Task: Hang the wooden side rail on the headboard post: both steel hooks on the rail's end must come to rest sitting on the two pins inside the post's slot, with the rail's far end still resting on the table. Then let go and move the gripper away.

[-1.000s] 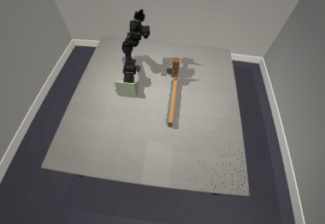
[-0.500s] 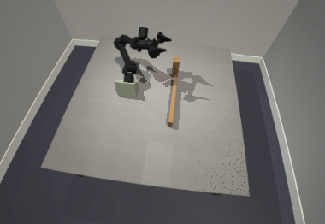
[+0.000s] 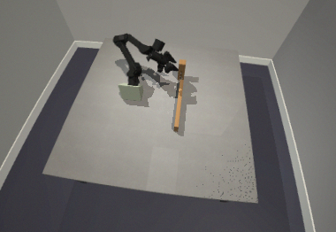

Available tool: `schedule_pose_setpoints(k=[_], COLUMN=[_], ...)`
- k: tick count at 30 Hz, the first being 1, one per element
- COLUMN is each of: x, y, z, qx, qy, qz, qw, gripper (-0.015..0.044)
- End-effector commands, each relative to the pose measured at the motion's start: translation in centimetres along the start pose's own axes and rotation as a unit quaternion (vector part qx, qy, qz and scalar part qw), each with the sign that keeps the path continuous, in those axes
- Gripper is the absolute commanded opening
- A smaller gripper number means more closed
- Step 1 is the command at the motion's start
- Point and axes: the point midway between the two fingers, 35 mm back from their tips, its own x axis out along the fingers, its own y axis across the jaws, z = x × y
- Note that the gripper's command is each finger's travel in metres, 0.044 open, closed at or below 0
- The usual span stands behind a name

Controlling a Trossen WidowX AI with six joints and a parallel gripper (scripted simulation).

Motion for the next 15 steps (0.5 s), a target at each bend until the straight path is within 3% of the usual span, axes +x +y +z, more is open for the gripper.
schedule_pose_setpoints(k=[1,5,15], x=[1.0,1.3,1.3], y=[-2.4,-4.8,-4.9], z=[3.7,6.6,6.7], qx=[-0.033,-0.064,-0.065], qy=[-0.072,-0.125,-0.127], qz=[-0.076,-0.151,-0.154], qw=[0.994,0.979,0.978], gripper=[0.0440,0.0440,0.0440])
